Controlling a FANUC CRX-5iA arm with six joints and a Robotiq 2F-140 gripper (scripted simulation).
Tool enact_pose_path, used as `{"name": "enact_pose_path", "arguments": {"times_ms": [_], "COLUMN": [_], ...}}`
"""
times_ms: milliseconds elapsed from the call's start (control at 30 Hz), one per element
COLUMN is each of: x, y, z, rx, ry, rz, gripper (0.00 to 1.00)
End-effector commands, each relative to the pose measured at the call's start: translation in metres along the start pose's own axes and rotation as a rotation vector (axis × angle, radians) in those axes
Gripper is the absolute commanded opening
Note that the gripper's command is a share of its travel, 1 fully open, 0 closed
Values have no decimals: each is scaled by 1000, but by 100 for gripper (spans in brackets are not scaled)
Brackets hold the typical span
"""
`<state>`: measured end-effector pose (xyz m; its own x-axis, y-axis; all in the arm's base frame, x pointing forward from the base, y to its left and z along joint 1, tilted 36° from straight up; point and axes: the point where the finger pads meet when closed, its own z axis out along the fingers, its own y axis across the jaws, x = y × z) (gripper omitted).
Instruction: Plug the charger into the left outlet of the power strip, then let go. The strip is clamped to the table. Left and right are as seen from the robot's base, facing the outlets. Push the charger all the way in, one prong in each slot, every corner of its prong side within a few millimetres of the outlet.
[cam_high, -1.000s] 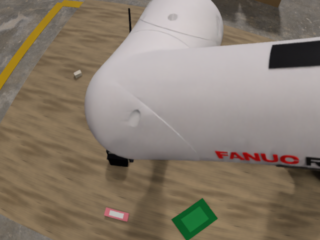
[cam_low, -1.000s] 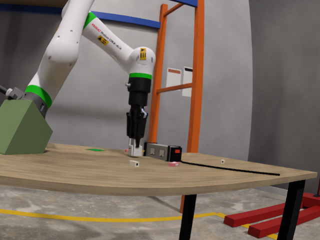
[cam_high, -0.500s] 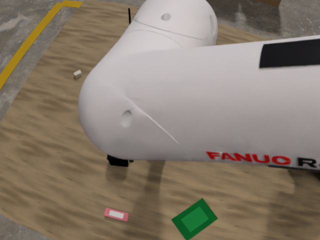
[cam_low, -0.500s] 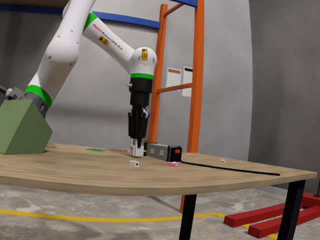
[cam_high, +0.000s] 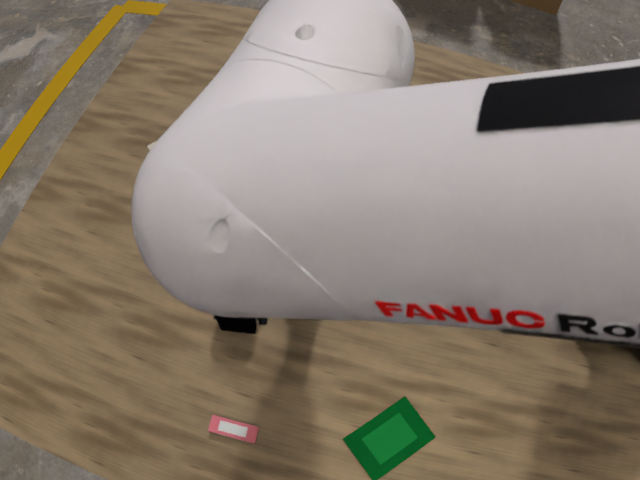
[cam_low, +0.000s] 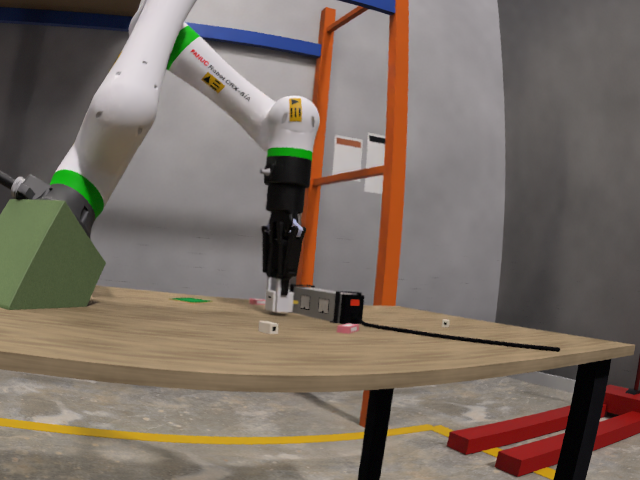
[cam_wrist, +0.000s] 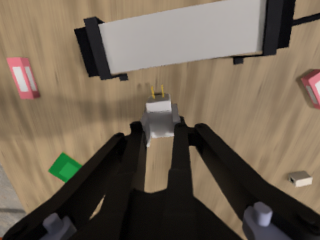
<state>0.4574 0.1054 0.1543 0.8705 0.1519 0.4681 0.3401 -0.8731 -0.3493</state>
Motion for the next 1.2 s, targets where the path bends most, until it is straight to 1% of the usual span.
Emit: {"name": "enact_pose_path", "arguments": {"times_ms": [0, 567, 1167], "x": [5, 17, 19], "y": [0, 0, 0], "z": [-1, -1, -1], "rx": [-1, -1, -1], "ry": [1, 1, 1], "rz": [0, 0, 0], "gripper": [10, 10, 10]}}
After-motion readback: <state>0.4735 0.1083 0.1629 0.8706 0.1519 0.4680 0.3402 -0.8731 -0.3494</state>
